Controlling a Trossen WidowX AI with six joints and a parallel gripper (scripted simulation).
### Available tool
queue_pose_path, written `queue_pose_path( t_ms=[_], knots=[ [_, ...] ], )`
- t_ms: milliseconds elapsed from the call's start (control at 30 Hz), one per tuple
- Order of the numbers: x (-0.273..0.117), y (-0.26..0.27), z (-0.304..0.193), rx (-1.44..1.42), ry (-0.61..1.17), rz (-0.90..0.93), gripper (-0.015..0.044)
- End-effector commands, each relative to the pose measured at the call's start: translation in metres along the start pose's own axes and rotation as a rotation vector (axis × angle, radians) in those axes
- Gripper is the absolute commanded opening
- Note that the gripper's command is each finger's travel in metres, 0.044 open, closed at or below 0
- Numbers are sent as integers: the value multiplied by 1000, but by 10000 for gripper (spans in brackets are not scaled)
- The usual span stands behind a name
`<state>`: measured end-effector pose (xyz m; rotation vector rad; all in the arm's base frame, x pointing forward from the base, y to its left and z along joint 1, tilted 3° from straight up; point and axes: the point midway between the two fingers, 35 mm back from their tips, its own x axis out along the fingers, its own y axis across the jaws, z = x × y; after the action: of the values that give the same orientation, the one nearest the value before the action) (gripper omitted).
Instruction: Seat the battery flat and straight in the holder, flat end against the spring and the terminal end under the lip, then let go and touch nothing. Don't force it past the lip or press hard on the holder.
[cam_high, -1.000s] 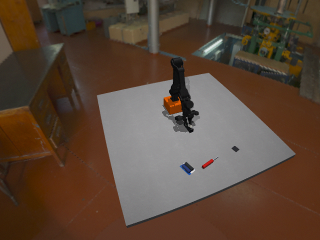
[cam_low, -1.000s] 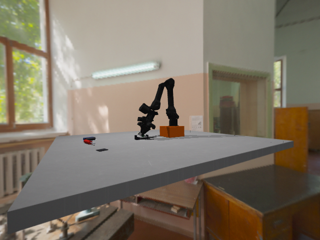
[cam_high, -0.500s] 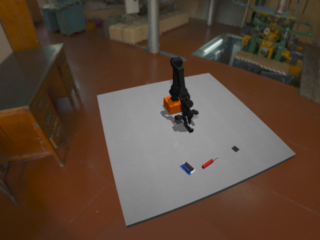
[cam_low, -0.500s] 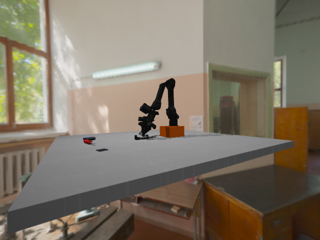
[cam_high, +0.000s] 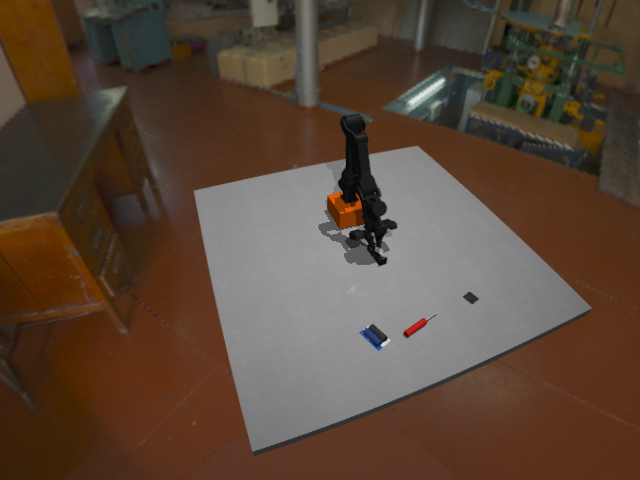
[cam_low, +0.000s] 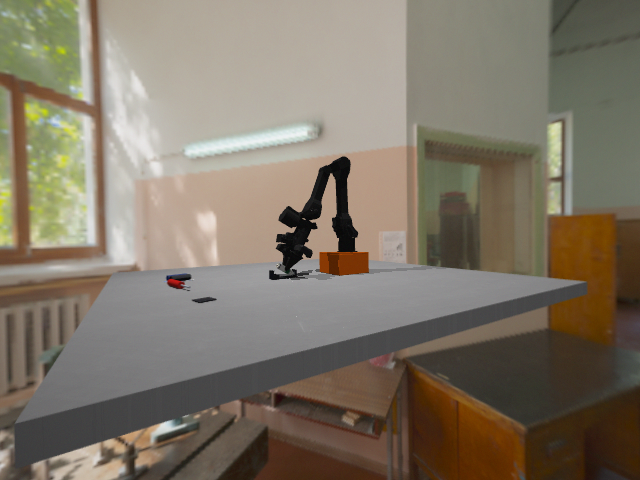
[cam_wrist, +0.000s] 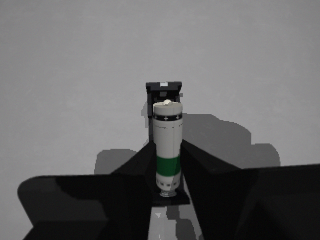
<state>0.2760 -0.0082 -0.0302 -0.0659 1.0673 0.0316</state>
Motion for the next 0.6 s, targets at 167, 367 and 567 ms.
queue_pose_path(
  t_ms=[167,367,567],
  knots=[
    [4,1,-2,-1,61,2,67],
    [6,1,-1,-2,92,4,67],
    [8,1,1,-5,122,4,67]
  ],
)
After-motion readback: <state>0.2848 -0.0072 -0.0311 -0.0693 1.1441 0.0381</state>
